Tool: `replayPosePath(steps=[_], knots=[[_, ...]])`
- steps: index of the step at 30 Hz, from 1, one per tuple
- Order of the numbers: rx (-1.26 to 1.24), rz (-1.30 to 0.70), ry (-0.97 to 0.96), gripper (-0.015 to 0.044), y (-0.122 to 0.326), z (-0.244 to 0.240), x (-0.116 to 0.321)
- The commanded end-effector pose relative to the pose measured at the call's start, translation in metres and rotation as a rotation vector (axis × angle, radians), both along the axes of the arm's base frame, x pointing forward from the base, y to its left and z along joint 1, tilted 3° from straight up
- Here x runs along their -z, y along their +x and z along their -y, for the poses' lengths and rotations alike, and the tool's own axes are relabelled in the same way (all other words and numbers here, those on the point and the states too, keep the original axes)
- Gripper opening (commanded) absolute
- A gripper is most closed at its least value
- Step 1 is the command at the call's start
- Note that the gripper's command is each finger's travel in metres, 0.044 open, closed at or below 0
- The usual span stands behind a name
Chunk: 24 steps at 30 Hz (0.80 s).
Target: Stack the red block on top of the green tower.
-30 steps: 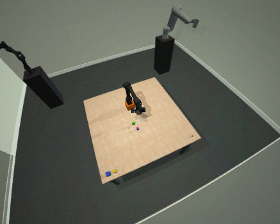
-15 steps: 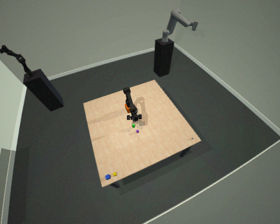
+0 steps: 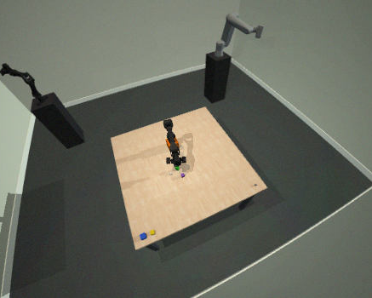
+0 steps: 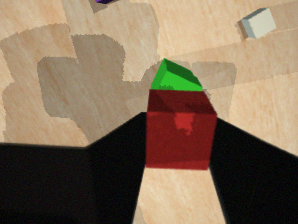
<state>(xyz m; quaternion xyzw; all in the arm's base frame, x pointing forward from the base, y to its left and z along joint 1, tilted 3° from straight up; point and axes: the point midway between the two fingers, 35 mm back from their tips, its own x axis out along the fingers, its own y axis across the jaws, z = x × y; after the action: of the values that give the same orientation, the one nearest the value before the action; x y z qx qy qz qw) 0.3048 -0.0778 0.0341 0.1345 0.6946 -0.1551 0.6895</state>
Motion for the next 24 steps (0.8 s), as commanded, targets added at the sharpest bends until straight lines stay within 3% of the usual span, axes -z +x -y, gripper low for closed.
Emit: replayPosePath(steps=[1, 10, 24], knots=[[-0.006, -0.009, -0.003, 0.0000, -0.003, 0.001, 0.009], [-0.006, -0.010, -0.003, 0.0000, -0.004, 0.002, 0.039], [-0.006, -0.010, -0.003, 0.0000, -0.004, 0.002, 0.039]])
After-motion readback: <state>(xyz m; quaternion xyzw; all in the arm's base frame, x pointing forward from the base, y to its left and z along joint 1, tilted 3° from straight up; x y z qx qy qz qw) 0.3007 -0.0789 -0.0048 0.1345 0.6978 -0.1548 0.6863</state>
